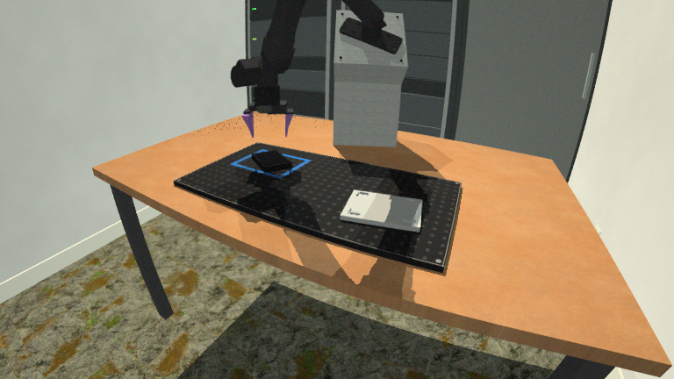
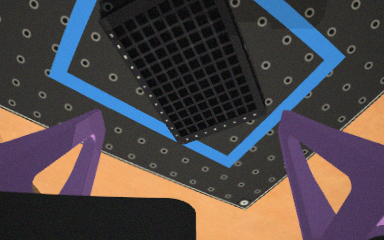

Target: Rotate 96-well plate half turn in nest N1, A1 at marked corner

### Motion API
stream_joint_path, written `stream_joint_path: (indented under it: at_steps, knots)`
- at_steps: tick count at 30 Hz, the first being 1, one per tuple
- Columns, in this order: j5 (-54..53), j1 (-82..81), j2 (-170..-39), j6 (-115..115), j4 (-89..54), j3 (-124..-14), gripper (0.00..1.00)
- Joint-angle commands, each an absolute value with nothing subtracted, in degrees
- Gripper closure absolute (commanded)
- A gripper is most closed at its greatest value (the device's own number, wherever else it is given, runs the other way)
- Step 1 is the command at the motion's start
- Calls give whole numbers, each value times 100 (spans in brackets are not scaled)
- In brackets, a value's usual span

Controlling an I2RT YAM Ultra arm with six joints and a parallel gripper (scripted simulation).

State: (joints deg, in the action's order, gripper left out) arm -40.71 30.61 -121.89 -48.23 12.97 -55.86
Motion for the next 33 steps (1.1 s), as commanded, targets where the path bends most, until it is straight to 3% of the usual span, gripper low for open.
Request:
stream_joint_path:
  at_steps: [1,33]
  knots:
    - [-4150,3209,-12241,-3796,1191,-5638,0]
    - [-4137,3209,-12240,1551,1195,-5637,0]
